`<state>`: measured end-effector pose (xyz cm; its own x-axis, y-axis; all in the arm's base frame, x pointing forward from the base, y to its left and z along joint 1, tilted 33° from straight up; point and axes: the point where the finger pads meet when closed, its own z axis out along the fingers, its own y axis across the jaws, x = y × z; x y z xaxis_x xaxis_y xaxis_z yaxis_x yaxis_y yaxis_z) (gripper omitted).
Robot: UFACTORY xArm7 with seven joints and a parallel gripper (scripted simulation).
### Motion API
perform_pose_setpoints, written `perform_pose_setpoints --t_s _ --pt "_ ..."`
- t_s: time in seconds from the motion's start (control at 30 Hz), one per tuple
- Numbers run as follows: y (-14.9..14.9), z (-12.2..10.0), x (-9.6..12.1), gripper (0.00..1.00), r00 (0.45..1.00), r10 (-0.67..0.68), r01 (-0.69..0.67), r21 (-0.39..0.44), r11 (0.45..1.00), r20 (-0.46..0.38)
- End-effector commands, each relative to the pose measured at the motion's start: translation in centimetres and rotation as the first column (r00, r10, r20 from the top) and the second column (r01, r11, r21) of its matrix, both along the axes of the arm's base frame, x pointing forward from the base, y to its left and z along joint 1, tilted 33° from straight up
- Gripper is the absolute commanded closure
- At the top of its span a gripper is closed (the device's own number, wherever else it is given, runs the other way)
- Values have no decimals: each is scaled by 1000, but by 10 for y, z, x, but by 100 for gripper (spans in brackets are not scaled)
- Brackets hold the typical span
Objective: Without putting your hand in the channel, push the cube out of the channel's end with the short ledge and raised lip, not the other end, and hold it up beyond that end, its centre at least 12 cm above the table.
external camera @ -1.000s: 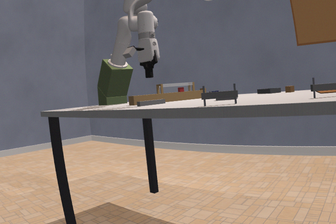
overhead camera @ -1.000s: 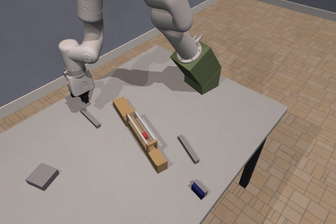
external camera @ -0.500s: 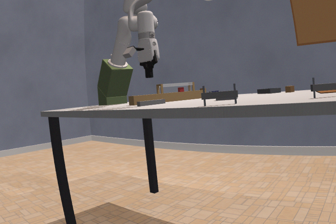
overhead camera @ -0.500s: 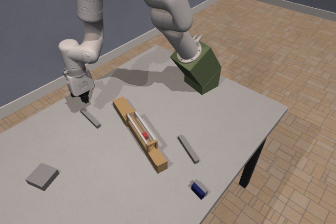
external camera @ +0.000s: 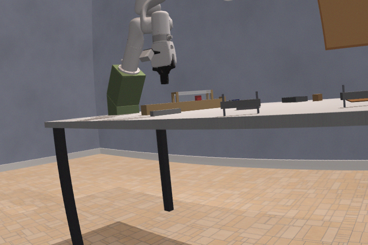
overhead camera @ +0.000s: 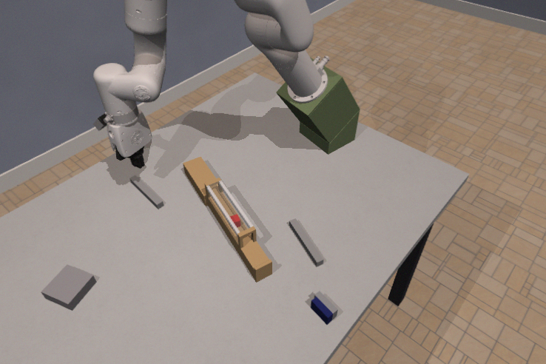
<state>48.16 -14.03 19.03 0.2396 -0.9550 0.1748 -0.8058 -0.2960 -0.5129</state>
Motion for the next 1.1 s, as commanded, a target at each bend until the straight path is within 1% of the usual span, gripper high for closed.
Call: perform_pose_setpoints --t_s 0.0,0.03,0.13,0.2,0.27,0.33,0.37,0.43,0.47,0.57,0.67,0.77,0.83,0.9,0.93,1.0,1.07 --pt "3 5 1 100 983 183 -182 -99 978 -3" --pt "4 6 1 100 970 245 -244 -136 960 -11" --pt "7 9 1 100 909 413 -412 -241 879 -49" --pt "8 11 1 100 859 505 -505 -304 808 -83" --pt "9 13 1 100 799 588 -589 -361 723 -126" --pt "9 13 1 100 799 588 -589 -361 723 -126" --pt "10 13 1 100 697 692 -693 -425 583 -187" --pt "10 14 0 100 651 724 -728 -455 513 -227" --pt "10 14 0 100 618 744 -751 -471 464 -253" --pt "9 12 0 100 493 798 -812 -512 280 -347" --pt "7 10 0 100 364 818 -844 -530 87 -445" --pt "4 7 0 100 233 806 -846 -522 -108 -544" --pt "2 4 0 100 147 780 -831 -504 -236 -608" --pt "2 4 0 100 147 780 -831 -504 -236 -608" --pt "2 3 1 100 27 723 -787 -461 -411 -690" --pt "0 1 1 100 -24 686 -759 -433 -486 -727" --pt "-1 -1 1 100 -94 625 -707 -390 -590 -775"
